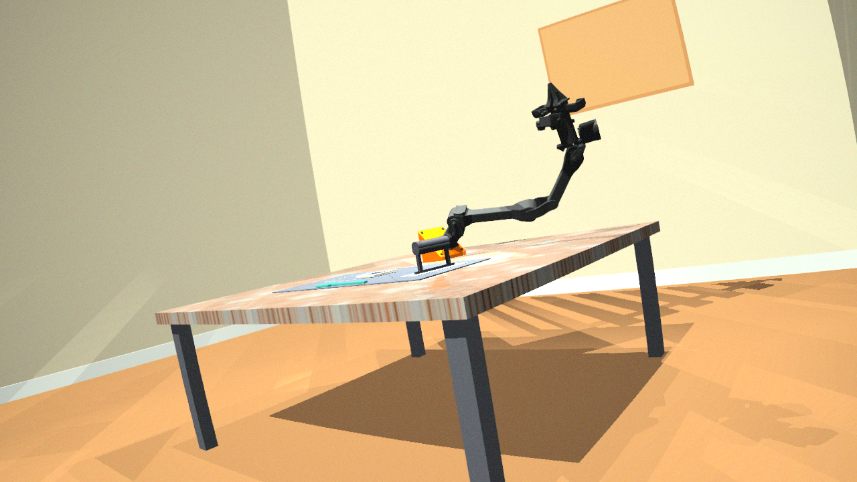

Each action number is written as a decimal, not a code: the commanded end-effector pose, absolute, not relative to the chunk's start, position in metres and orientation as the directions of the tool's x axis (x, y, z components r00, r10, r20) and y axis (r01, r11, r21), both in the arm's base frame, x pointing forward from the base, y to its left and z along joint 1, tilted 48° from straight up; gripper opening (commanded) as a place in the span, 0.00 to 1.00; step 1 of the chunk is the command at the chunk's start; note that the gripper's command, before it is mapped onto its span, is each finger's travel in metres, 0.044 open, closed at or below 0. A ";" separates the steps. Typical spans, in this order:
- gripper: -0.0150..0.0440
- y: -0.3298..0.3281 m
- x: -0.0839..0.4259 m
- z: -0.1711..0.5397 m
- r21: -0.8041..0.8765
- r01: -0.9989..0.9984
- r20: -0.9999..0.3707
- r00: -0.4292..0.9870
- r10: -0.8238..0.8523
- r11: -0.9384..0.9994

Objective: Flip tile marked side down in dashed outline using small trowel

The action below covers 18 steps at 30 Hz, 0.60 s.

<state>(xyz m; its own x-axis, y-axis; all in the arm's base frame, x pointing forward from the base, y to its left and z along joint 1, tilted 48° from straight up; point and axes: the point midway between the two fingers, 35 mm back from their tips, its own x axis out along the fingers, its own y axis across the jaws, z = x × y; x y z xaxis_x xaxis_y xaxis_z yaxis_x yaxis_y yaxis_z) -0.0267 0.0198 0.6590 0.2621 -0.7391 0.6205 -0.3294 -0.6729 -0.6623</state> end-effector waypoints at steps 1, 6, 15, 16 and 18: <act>0.25 0.020 -0.027 0.659 -0.662 -0.329 0.621 0.262 -0.739 -0.673; 0.42 0.020 -0.027 0.659 -0.662 -0.329 0.621 0.262 -0.739 -0.673; 0.42 0.020 -0.027 0.659 -0.662 -0.329 0.621 0.262 -0.739 -0.673; 0.42 0.020 -0.027 0.659 -0.662 -0.329 0.621 0.262 -0.739 -0.673; 0.42 0.020 -0.027 0.659 -0.662 -0.329 0.621 0.262 -0.739 -0.673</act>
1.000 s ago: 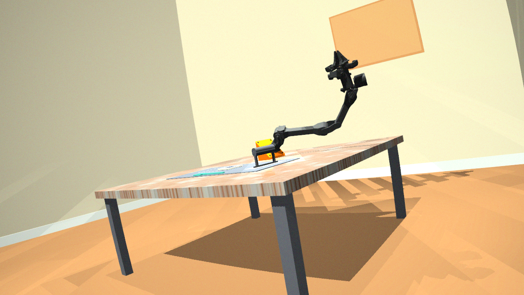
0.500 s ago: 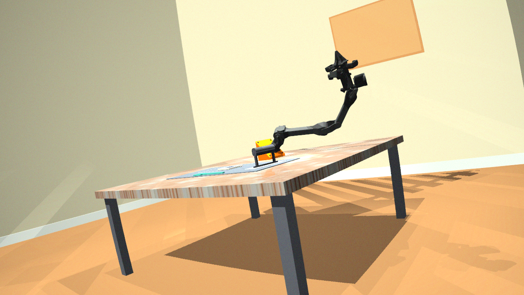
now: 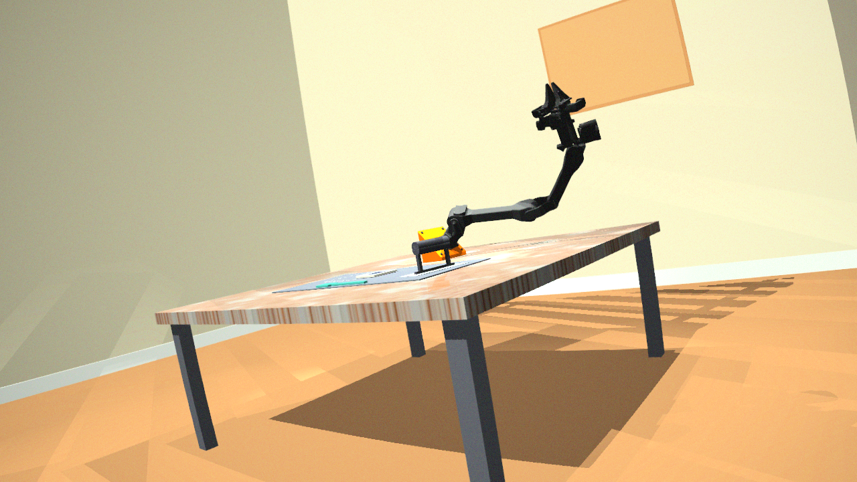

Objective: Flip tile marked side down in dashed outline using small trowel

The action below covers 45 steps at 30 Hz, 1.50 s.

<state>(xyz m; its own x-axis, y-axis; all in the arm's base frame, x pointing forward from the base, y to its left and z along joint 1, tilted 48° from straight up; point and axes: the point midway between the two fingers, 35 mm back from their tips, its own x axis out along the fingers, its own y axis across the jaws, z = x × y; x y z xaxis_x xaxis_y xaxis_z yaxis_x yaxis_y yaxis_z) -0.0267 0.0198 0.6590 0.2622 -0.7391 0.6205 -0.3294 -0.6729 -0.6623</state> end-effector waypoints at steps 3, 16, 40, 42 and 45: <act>0.42 0.020 -0.027 0.659 -0.662 -0.329 0.621 0.262 -0.739 -0.673; 0.25 0.020 -0.027 0.659 -0.662 -0.329 0.621 0.262 -0.739 -0.673; 0.71 -0.022 0.006 0.651 -0.763 -0.197 0.513 0.395 -0.762 -0.616; 0.71 -0.032 0.015 0.648 -0.788 -0.164 0.482 0.433 -0.761 -0.593; 0.71 -0.047 0.031 0.643 -0.824 -0.118 0.436 0.493 -0.753 -0.555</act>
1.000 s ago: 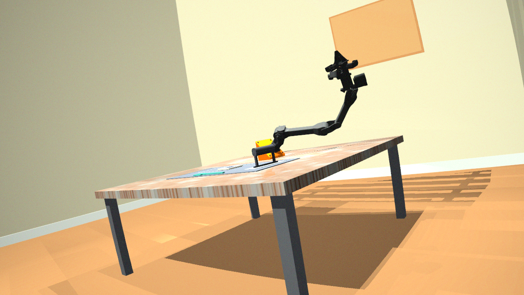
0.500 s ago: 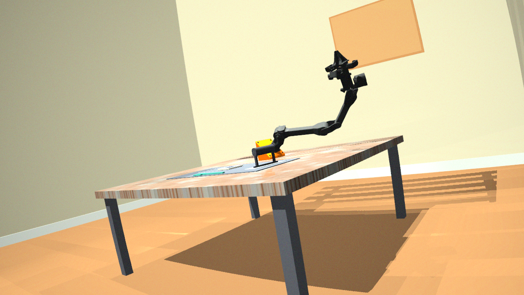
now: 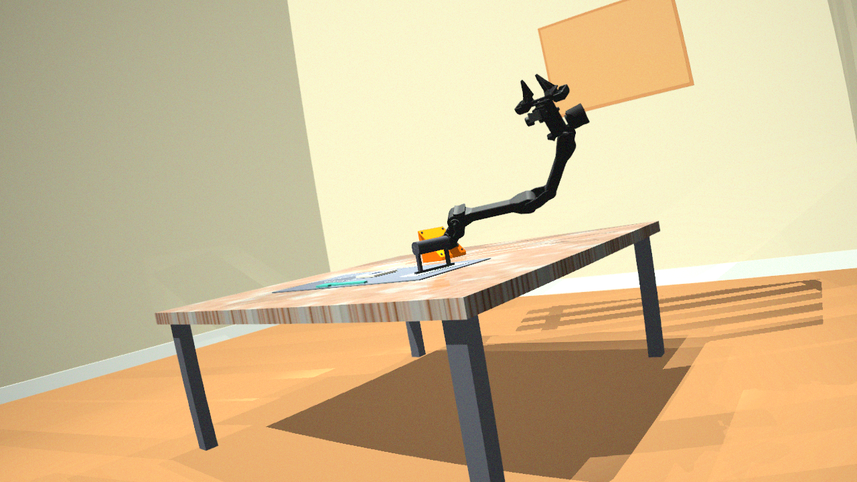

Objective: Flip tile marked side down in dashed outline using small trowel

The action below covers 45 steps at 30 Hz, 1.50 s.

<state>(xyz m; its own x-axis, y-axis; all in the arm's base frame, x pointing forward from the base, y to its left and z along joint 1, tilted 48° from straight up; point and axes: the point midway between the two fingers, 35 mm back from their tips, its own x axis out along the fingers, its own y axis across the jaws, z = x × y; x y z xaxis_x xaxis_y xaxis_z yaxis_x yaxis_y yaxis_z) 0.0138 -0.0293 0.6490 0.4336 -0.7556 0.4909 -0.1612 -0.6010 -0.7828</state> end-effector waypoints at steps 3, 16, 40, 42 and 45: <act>0.71 -0.060 0.048 0.636 -0.858 -0.076 0.388 0.551 -0.738 -0.508; 0.71 -0.103 0.117 0.602 -0.977 0.040 0.168 0.744 -0.647 -0.208; 0.71 -0.117 0.213 0.540 -0.979 -0.035 -0.112 0.916 -0.385 0.201; 0.71 -0.117 0.220 0.537 -0.979 -0.050 -0.121 0.922 -0.368 0.196; 0.71 -0.117 0.231 0.531 -0.975 -0.071 -0.141 0.930 -0.341 0.209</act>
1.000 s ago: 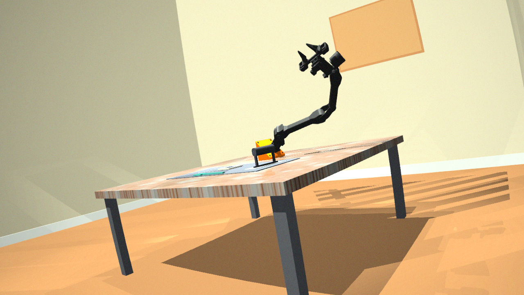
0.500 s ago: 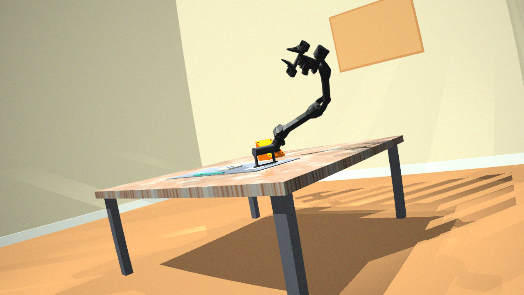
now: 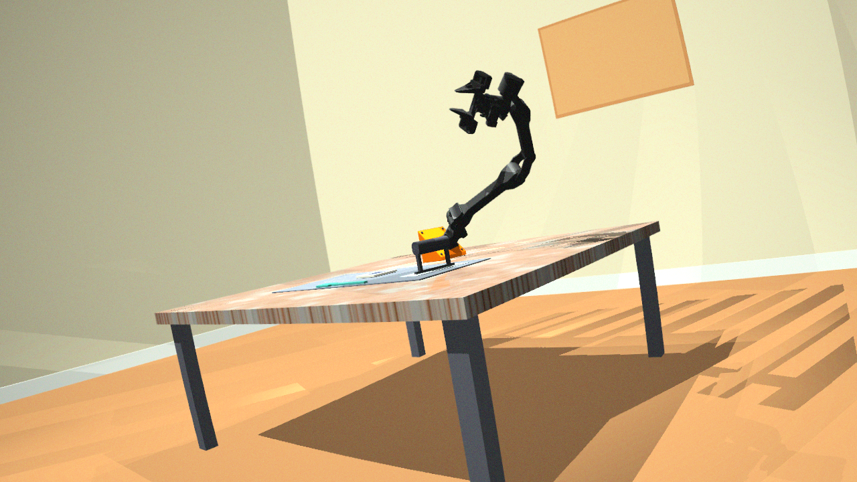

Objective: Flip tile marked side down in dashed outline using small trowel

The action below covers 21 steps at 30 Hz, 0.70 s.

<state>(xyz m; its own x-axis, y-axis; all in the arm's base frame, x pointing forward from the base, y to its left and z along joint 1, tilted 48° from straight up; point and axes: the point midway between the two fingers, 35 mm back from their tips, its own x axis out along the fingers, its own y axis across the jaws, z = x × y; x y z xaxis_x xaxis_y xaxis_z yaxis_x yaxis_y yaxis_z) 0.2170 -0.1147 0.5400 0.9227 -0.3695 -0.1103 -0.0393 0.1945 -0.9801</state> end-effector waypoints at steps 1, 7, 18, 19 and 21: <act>0.71 -0.117 0.233 0.528 -0.971 -0.077 -0.150 0.931 -0.332 0.225; 0.71 -0.112 0.257 0.508 -0.919 -0.133 -0.237 0.939 -0.249 0.371; 0.71 -0.098 0.296 0.465 -0.734 -0.262 -0.395 0.915 -0.080 0.627; 0.71 -0.097 0.299 0.461 -0.712 -0.273 -0.408 0.911 -0.064 0.647; 0.71 -0.094 0.306 0.453 -0.665 -0.296 -0.434 0.900 -0.032 0.686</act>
